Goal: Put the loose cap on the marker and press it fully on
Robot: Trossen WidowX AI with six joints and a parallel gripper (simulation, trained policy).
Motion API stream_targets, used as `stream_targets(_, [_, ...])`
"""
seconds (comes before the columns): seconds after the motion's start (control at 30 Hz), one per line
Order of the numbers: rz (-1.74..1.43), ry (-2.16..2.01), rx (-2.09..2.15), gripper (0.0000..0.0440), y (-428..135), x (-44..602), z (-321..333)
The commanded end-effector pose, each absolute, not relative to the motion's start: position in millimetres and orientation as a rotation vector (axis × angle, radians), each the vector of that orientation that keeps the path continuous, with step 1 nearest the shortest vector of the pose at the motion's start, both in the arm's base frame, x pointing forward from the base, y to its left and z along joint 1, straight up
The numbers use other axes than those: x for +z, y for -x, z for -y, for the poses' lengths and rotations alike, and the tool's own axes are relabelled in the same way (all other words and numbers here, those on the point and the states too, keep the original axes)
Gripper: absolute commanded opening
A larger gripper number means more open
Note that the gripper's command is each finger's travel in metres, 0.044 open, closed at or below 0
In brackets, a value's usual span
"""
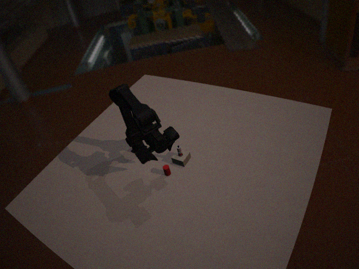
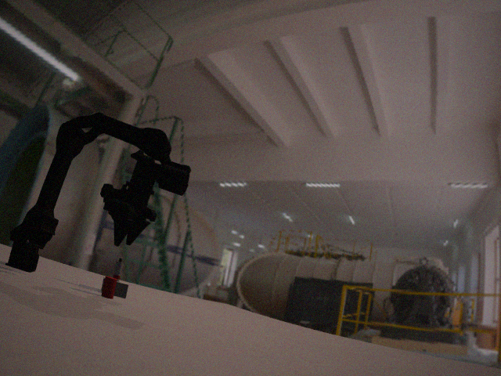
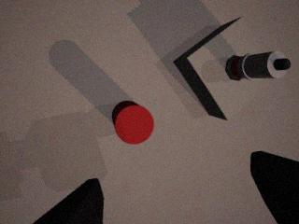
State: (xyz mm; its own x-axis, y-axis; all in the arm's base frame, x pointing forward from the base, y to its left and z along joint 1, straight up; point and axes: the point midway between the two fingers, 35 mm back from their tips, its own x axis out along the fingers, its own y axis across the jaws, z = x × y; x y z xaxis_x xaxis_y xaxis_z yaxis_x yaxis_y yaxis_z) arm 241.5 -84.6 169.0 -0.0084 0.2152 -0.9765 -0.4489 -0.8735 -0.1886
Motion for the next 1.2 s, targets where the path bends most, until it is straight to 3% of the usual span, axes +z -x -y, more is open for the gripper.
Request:
stream_targets(0.0, [-0.261, 1.815, 1.964, 0.0308, -244, 160, 90])
stream_targets(1.17, [-0.286, 1.759, 2.199, 0.0271, -239, 82, 84])
